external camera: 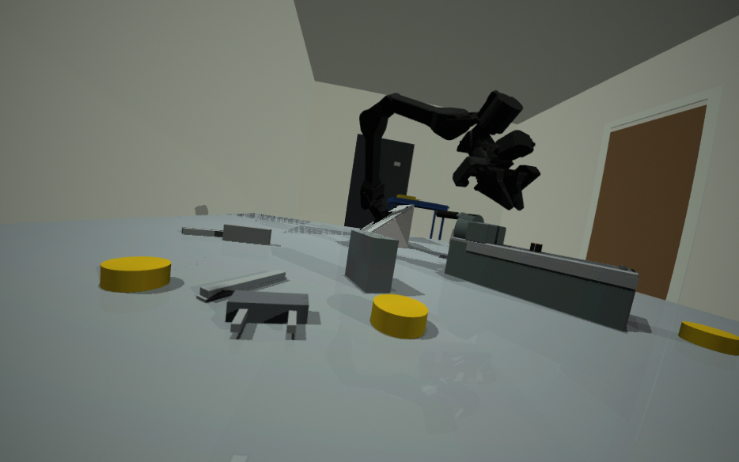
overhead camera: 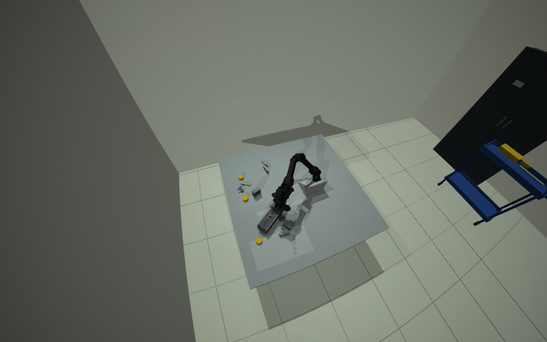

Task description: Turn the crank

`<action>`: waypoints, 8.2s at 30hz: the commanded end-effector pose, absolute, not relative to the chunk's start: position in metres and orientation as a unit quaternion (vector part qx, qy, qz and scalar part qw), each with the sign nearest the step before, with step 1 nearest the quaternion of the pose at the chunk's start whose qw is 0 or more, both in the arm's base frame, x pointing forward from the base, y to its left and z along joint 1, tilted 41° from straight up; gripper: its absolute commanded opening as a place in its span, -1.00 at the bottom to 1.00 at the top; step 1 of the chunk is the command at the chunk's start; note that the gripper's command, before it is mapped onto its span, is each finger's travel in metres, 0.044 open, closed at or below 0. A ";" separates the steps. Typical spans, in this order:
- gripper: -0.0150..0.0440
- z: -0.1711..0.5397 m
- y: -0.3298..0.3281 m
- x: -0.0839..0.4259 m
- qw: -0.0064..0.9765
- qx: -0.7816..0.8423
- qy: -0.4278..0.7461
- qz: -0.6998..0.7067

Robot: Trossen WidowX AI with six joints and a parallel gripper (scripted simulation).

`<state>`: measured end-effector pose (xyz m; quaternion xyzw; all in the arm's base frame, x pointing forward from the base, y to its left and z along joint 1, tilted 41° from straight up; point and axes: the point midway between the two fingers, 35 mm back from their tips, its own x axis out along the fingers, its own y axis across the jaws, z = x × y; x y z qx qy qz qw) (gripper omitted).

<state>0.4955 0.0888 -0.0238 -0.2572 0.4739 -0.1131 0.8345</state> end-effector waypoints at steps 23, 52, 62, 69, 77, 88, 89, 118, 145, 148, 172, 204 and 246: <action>-0.22 -0.024 0.089 0.496 0.835 -0.257 0.474 -0.113; -0.25 -0.024 0.089 0.496 0.835 -0.257 0.474 -0.113; -0.49 -0.024 0.089 0.496 0.835 -0.257 0.474 -0.113; -0.49 -0.024 0.089 0.496 0.835 -0.257 0.474 -0.113; -0.14 -0.024 0.089 0.496 0.835 -0.257 0.474 -0.113; 0.84 -0.024 0.089 0.496 0.835 -0.257 0.474 -0.113; 0.93 -0.024 0.089 0.496 0.835 -0.257 0.474 -0.113; -0.49 -0.024 0.089 0.496 0.835 -0.257 0.474 -0.113; 0.91 -0.024 0.089 0.496 0.835 -0.257 0.474 -0.113; 0.64 -0.024 0.089 0.496 0.835 -0.257 0.474 -0.113; -0.49 -0.024 0.089 0.496 0.835 -0.256 0.474 -0.112; 0.38 -0.024 0.089 0.496 0.835 -0.256 0.474 -0.112; 0.75 -0.024 0.089 0.495 0.835 -0.256 0.474 -0.112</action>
